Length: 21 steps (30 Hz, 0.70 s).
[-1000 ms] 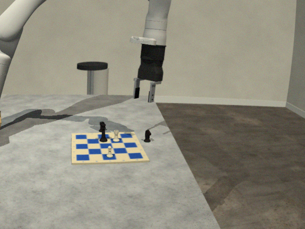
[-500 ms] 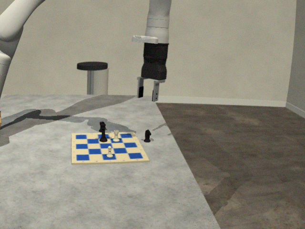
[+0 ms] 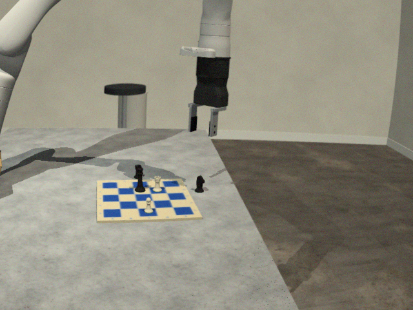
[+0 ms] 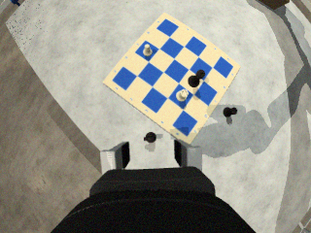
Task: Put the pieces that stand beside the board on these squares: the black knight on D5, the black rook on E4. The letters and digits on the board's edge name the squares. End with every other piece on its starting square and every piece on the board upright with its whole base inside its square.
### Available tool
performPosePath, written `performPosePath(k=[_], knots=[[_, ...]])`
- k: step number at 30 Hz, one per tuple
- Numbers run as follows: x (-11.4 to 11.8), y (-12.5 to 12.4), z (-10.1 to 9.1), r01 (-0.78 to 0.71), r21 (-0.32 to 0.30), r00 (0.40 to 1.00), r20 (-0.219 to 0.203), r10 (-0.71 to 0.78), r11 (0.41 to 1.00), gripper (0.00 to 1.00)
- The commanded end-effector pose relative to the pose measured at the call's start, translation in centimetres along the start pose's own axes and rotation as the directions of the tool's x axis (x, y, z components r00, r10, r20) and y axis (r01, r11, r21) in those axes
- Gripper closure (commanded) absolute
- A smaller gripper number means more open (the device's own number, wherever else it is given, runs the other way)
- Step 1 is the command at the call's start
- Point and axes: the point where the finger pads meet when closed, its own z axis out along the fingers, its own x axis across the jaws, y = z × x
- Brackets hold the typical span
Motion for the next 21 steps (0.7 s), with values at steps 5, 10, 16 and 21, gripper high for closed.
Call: performPosePath(k=[5,10,16,21], knots=[[-0.28,0.00,-0.19,-0.005,-0.005,1.000,0.004,0.005,1.000,0.00],[-0.28,0.00,-0.19,-0.005,-0.005,1.000,0.004,0.005,1.000,0.00],[-0.28,0.00,-0.19,-0.005,-0.005,1.000,0.004,0.005,1.000,0.00],[-0.27,-0.01,-0.18,-0.008,-0.005,1.000,0.004,0.008,1.000,0.00]])
